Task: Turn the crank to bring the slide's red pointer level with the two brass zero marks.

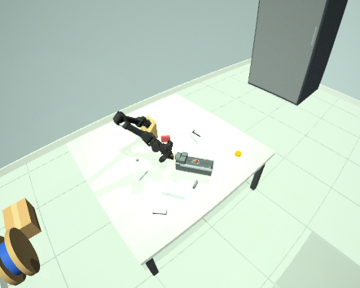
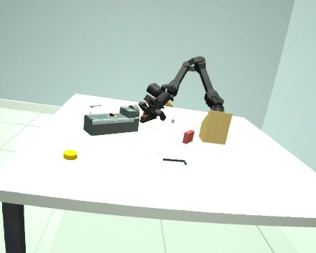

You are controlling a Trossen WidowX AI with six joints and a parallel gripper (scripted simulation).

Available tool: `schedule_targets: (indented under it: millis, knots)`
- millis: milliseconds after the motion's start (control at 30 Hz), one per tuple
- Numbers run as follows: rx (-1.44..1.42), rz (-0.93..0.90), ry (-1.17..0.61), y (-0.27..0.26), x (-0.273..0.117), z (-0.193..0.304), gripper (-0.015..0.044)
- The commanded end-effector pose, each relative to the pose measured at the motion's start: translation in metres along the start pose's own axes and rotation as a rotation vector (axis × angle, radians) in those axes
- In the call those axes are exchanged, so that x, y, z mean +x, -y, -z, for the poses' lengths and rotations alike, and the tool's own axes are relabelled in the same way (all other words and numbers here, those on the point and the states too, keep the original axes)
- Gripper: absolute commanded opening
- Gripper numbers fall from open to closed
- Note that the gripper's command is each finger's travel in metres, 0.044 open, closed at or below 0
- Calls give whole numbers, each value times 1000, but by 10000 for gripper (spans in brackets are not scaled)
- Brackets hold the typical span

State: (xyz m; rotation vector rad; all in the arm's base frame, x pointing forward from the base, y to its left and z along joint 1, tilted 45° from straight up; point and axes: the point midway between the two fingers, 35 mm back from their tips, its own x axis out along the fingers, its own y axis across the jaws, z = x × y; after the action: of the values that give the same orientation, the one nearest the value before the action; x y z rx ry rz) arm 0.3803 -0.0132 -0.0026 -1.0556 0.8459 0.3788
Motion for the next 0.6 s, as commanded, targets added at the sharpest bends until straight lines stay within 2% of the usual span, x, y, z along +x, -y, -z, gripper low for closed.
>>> schedule_targets:
  millis: [0, 300, 567]
  knots:
    - [3, -2, 1, -1, -1, -1, 0]
    - [0, 0, 0, 0, 0, 0, 0]
    - [0, 0, 0, 0, 0, 0, 210]
